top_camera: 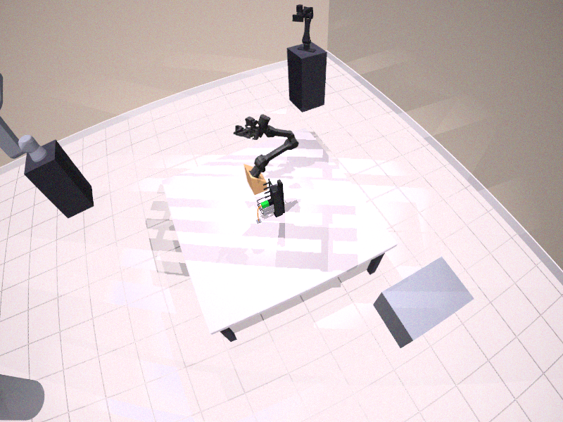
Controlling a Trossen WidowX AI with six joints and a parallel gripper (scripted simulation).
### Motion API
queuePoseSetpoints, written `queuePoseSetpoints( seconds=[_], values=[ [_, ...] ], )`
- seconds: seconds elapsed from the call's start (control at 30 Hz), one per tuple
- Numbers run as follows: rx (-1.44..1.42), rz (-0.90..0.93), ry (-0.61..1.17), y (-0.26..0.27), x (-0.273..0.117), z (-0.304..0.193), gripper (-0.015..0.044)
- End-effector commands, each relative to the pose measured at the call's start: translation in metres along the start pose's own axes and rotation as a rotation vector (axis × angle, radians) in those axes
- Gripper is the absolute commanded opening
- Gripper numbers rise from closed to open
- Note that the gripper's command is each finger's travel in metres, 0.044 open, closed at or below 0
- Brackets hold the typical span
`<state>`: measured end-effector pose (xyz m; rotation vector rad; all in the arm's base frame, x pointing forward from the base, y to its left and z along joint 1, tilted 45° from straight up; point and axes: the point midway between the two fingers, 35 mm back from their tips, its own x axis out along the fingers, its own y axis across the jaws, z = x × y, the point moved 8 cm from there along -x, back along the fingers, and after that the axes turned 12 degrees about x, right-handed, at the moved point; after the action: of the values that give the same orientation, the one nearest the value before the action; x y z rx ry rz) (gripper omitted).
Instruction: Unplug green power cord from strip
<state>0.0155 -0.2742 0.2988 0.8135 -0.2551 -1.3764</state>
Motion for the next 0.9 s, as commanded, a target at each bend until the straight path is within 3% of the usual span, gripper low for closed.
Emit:
queuePoseSetpoints(
  seconds=[0.0,0.43,0.87],
  values=[
    [0.063,-0.021,0.272,0.007,0.039,-0.047,0.0160],
    [0.116,-0.278,1.079,0.024,0.080,-0.204,0.0160],
    [0.015,-0.925,1.745,0.018,0.029,-0.369,0.0160]
  ],
)
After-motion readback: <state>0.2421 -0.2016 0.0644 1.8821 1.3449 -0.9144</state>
